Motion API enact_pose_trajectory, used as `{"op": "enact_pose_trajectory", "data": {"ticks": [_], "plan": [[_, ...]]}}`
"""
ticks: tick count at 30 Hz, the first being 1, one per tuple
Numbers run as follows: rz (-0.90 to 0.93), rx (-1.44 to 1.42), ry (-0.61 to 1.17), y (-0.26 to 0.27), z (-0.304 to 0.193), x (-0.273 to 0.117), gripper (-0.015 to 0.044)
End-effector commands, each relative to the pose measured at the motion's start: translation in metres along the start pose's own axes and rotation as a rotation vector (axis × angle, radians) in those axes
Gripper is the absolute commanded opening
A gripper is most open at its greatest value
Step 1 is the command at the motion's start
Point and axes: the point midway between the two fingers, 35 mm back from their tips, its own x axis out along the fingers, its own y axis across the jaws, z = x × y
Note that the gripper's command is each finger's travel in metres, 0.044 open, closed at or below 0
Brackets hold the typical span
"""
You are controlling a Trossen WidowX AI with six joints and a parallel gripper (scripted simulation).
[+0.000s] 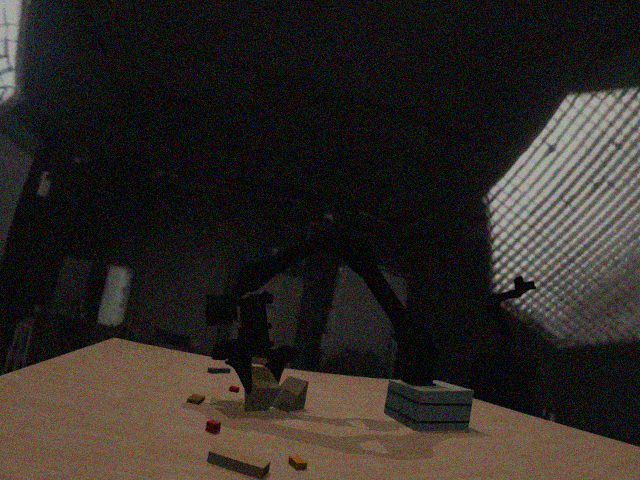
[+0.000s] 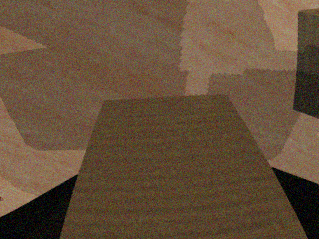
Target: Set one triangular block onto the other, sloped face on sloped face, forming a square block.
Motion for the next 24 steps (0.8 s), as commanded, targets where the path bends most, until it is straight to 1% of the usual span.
{"op": "enact_pose_trajectory", "data": {"ticks": [1, 8, 9, 24], "plan": [[0.008, -0.001, 0.124, 0.001, 0.009, -0.003, 0.0], [0.007, -0.001, 0.299, 0.001, 0.021, -0.006, 0.0], [-0.002, 0.0, 0.206, 0.0, 0.014, -0.005, 0.0026], [-0.002, 0.0, 0.206, 0.0, 0.014, -0.005, 0.042]]}}
